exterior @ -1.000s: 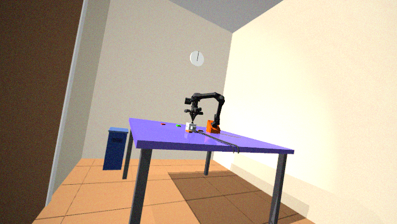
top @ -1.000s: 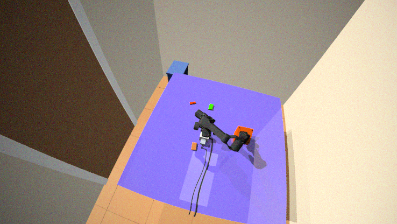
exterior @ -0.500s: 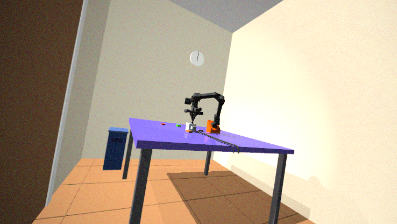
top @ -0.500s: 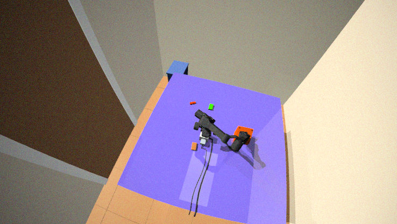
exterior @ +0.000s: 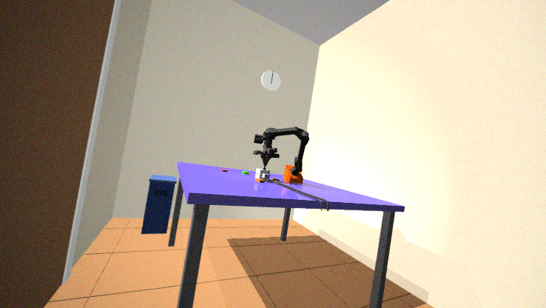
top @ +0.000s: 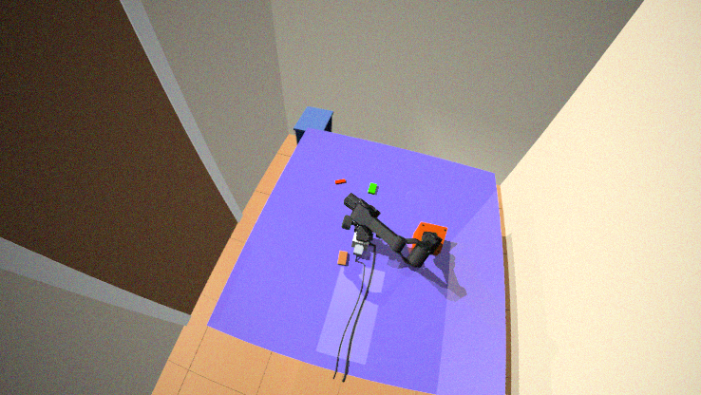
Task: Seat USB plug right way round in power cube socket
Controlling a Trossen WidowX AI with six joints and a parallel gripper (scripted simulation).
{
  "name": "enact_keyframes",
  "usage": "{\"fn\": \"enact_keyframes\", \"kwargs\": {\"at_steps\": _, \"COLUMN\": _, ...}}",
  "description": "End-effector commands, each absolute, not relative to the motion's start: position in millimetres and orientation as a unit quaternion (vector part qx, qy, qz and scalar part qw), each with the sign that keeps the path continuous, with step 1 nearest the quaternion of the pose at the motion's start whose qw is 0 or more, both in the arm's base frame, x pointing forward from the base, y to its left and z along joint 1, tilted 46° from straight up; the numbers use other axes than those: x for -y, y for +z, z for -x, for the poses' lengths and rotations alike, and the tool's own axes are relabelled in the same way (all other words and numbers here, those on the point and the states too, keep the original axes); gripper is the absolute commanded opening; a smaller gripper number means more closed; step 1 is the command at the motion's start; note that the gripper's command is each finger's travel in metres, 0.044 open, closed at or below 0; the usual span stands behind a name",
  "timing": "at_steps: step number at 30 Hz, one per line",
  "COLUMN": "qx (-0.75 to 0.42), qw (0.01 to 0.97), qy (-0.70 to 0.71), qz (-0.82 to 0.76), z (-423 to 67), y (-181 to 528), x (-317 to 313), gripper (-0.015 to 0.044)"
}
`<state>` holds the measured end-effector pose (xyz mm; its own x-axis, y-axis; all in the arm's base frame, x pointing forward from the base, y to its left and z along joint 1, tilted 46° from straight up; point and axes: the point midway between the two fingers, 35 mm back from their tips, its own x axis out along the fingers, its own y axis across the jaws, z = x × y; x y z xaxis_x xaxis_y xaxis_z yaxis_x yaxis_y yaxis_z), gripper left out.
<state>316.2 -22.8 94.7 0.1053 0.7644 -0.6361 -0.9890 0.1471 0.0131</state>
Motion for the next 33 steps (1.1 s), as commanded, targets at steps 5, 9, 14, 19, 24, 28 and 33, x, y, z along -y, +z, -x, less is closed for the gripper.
{"fn": "enact_keyframes", "kwargs": {"at_steps": 5, "qx": -0.26, "qw": 0.711, "qy": 0.616, "qz": 0.216, "z": -316.2, "y": 94.7, "x": 22.8, "gripper": 0.0095}}
{"fn": "enact_keyframes", "kwargs": {"at_steps": 9, "qx": -0.26, "qw": 0.711, "qy": 0.616, "qz": 0.216, "z": -316.2, "y": 94.7, "x": 22.8, "gripper": 0.0095}}
{"fn": "enact_keyframes", "kwargs": {"at_steps": 14, "qx": -0.26, "qw": 0.711, "qy": 0.616, "qz": 0.216, "z": -316.2, "y": 94.7, "x": 22.8, "gripper": 0.0095}}
{"fn": "enact_keyframes", "kwargs": {"at_steps": 19, "qx": -0.26, "qw": 0.711, "qy": 0.616, "qz": 0.216, "z": -316.2, "y": 94.7, "x": 22.8, "gripper": 0.0095}}
{"fn": "enact_keyframes", "kwargs": {"at_steps": 24, "qx": -0.26, "qw": 0.711, "qy": 0.617, "qz": 0.216, "z": -316.1, "y": 96.0, "x": 23.9, "gripper": 0.0095}}
{"fn": "enact_keyframes", "kwargs": {"at_steps": 28, "qx": -0.26, "qw": 0.711, "qy": 0.617, "qz": 0.216, "z": -315.8, "y": 98.7, "x": 26.7, "gripper": 0.0095}}
{"fn": "enact_keyframes", "kwargs": {"at_steps": 33, "qx": -0.26, "qw": 0.711, "qy": 0.617, "qz": 0.216, "z": -315.3, "y": 102.2, "x": 30.3, "gripper": 0.0095}}
